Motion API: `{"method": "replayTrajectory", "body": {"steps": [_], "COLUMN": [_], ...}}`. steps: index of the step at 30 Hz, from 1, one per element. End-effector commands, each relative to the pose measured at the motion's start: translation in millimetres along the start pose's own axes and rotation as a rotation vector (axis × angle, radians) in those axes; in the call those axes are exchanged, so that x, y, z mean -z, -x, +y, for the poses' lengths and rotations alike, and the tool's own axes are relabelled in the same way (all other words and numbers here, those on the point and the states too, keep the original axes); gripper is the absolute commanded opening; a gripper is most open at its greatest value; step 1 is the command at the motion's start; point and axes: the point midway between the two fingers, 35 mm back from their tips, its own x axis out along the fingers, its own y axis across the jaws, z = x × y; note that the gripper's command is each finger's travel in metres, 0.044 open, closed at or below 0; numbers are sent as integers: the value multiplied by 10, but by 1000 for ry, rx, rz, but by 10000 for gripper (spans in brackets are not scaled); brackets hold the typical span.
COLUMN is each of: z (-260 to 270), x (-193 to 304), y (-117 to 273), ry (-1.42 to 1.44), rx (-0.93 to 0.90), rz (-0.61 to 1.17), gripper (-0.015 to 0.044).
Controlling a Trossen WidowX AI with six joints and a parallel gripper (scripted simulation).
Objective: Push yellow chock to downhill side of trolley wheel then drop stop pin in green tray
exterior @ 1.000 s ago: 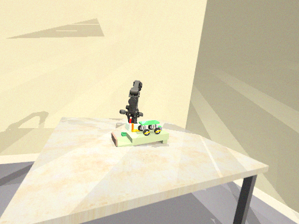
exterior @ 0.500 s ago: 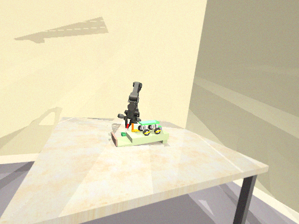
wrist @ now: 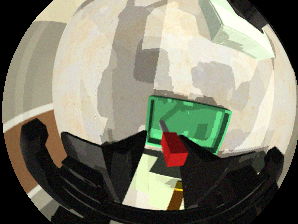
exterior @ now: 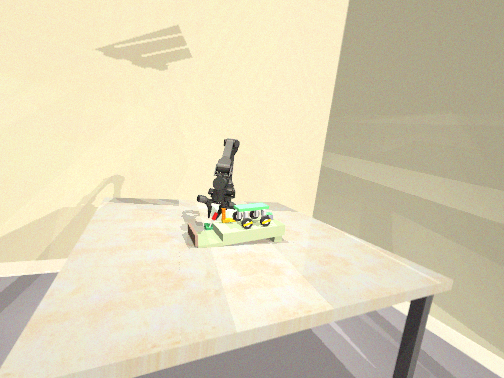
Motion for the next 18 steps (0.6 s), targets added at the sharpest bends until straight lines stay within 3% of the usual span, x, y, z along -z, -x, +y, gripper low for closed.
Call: {"method": "replayTrajectory", "body": {"steps": [1,18], "z": [-30,-157], "x": [0,4], "y": [-6,-36], "ry": [-2,-2], "rx": [-5,-4], "rz": [-1,-1], "gripper": [190,190]}}
